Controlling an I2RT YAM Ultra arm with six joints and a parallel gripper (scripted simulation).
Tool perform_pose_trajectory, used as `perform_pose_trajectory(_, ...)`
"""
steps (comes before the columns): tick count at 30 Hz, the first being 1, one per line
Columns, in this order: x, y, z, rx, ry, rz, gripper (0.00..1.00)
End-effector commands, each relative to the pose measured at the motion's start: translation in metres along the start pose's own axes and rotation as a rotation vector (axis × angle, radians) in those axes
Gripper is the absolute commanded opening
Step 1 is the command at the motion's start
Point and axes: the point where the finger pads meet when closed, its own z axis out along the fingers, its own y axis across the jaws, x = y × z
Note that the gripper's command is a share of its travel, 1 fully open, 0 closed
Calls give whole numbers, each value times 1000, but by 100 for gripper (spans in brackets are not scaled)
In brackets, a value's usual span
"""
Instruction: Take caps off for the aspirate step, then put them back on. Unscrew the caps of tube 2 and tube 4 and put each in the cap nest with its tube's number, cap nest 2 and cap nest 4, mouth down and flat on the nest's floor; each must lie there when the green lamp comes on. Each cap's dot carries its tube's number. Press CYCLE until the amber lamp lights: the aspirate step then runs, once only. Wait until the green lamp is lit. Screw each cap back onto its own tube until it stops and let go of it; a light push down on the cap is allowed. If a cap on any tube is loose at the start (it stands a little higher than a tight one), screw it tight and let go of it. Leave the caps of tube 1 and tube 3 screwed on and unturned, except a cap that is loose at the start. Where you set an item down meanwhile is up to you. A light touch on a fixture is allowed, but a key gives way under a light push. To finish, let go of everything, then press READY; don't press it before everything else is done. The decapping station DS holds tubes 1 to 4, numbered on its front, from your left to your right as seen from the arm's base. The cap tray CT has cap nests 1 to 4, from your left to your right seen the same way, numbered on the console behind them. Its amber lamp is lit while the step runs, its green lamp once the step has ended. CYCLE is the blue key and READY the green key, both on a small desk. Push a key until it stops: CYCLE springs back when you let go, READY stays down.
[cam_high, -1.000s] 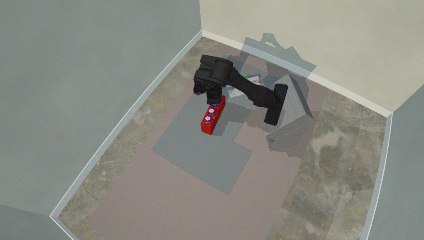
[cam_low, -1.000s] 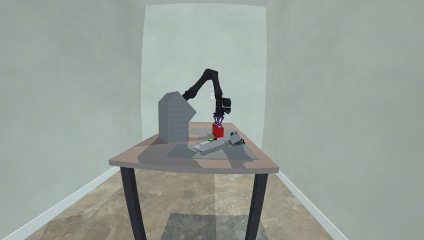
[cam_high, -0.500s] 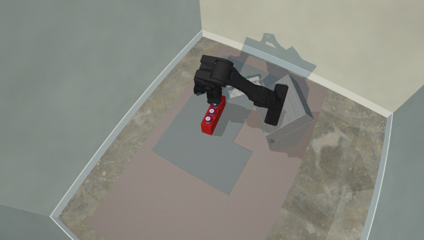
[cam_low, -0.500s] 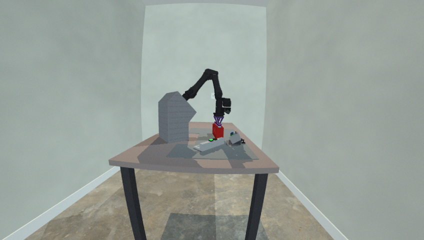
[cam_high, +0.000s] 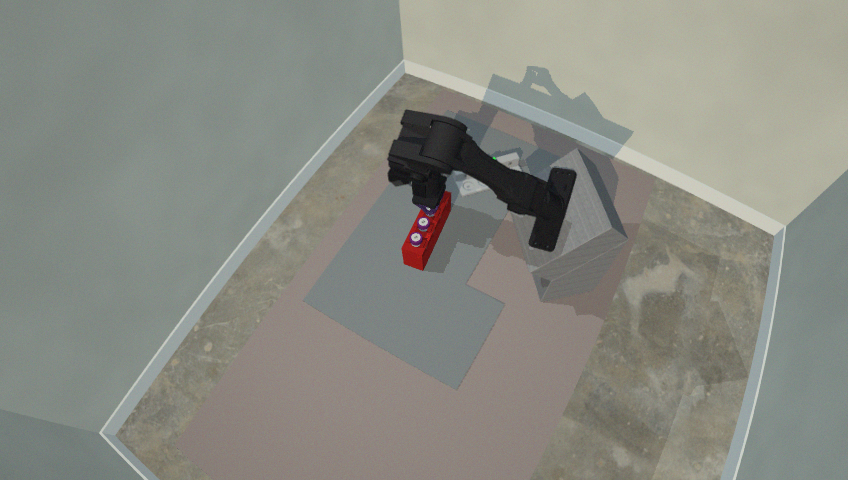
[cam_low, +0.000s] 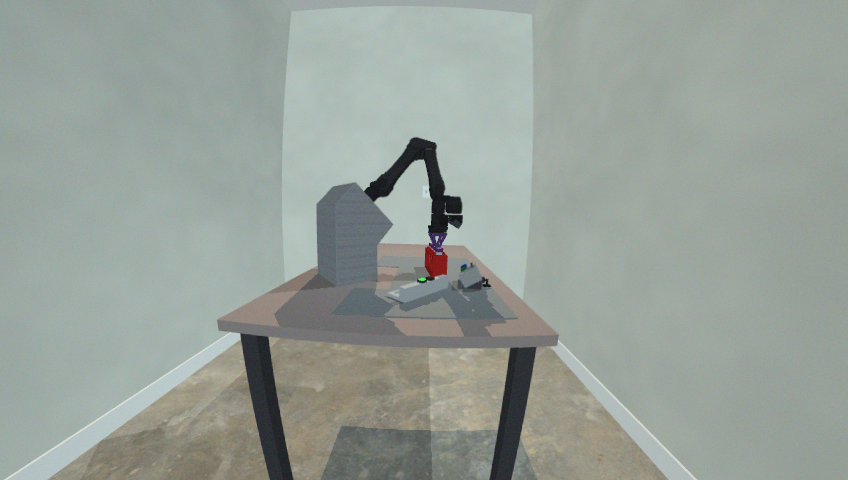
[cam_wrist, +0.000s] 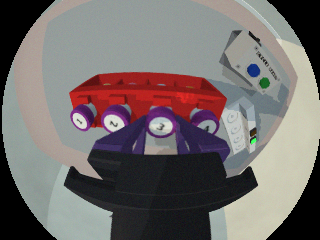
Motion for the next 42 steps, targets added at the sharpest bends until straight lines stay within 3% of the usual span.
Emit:
perform_pose_trajectory(1,-2,-1,-2,3,-7,106,0)
perform_pose_trajectory(14,-2,-1,-2,2,-7,314,0)
perform_pose_trajectory(42,-2,-1,-2,2,-7,314,0)
